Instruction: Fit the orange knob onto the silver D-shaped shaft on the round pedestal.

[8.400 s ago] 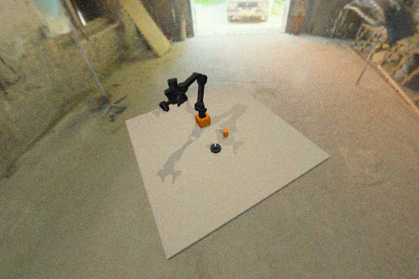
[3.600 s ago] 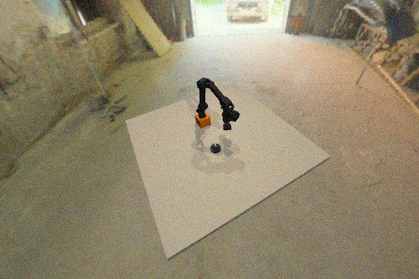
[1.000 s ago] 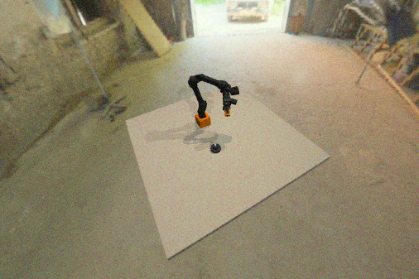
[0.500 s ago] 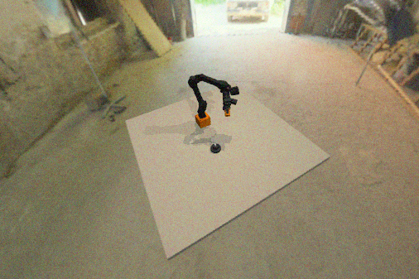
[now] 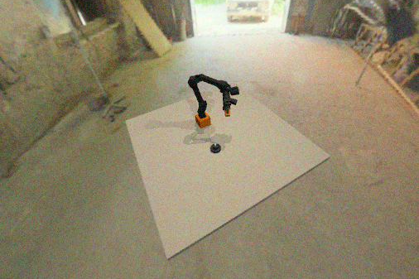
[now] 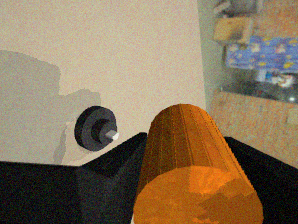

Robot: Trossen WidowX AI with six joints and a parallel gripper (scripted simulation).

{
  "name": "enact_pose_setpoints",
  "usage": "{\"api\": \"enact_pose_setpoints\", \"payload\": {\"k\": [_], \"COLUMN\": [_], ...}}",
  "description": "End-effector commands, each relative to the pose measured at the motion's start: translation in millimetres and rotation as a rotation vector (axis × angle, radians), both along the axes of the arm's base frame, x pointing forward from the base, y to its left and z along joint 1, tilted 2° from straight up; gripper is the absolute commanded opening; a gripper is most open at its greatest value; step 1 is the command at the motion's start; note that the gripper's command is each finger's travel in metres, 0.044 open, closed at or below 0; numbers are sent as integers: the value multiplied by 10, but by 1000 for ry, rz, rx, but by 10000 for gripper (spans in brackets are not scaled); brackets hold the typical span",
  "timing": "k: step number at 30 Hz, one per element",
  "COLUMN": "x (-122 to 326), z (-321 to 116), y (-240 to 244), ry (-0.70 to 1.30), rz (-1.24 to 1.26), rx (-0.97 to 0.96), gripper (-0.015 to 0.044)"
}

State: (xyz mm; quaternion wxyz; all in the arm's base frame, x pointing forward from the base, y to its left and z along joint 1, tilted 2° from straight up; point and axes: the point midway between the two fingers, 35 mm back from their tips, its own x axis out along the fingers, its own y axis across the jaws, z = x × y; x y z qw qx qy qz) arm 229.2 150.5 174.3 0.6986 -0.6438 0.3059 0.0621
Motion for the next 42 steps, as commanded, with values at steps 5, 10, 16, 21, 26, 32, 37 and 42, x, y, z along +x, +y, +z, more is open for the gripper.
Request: {"api": "enact_pose_setpoints", "payload": {"k": [5, 10, 16, 21, 26, 32, 37, 42], "x": [41, 74, 114, 150, 186, 230, 268, 299], "z": [-117, -219, -336, -434, -535, -658, -763, -855], "y": [-13, -26, -43, -58, -74, -94, -111, -124], "ry": [86, 210, 353, 472, 591, 733, 852, 944], "rz": [-6, -7, -9, -11, -13, -15, -17, -18], "rx": [37, 83, 137, 181, 225, 278, 322, 356], "gripper": [0, 0, 0, 0, 0, 0, 0, 0]}}
